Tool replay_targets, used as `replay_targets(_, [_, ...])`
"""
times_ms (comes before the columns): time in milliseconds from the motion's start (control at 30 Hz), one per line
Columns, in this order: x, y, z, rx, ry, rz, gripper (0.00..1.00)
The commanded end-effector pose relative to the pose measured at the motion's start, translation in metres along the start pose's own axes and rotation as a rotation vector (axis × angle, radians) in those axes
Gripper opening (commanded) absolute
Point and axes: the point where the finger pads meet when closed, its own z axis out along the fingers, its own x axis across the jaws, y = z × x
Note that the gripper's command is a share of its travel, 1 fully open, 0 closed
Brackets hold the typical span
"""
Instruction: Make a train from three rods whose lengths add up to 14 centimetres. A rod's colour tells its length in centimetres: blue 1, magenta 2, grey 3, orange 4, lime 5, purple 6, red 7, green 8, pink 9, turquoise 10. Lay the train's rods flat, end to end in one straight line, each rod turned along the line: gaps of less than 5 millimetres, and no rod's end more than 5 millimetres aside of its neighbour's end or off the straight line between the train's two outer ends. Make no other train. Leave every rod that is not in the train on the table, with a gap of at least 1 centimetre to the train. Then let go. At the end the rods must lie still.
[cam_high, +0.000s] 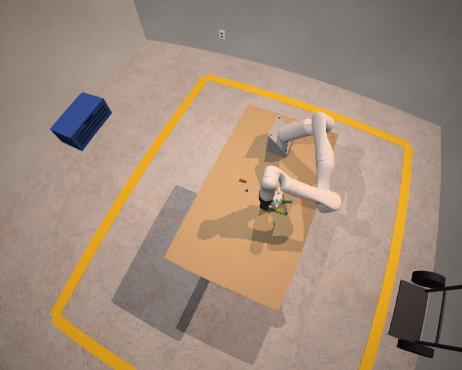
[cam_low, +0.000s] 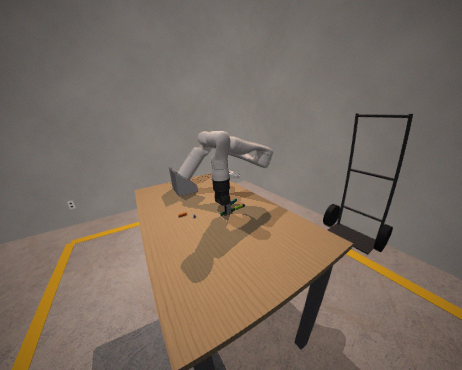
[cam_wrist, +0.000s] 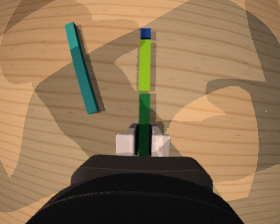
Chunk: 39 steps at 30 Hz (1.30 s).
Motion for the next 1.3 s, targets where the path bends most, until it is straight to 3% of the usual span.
replay_targets(0, [0.0005, 0.0001, -0.0008, 0.000, 0.002, 0.000, 0.24])
replay_targets(767, [0.0005, 0.0001, -0.0008, 0.000, 0.002, 0.000, 0.24])
replay_targets(800, [0.0005, 0.0001, -0.0008, 0.000, 0.002, 0.000, 0.30])
replay_targets(933, [0.0005, 0.0001, -0.0008, 0.000, 0.002, 0.000, 0.30])
replay_targets(967, [0.0005, 0.0001, -0.0008, 0.000, 0.002, 0.000, 0.36])
replay_targets(1033, [0.0005, 0.0001, -0.0008, 0.000, 0.002, 0.000, 0.36])
replay_targets(1067, [0.0005, 0.0001, -0.0008, 0.000, 0.002, 0.000, 0.42])
replay_targets(1233, [0.0005, 0.0001, -0.0008, 0.000, 0.002, 0.000, 0.48])
replay_targets(1267, [0.0005, 0.0001, -0.0008, 0.000, 0.002, 0.000, 0.54])
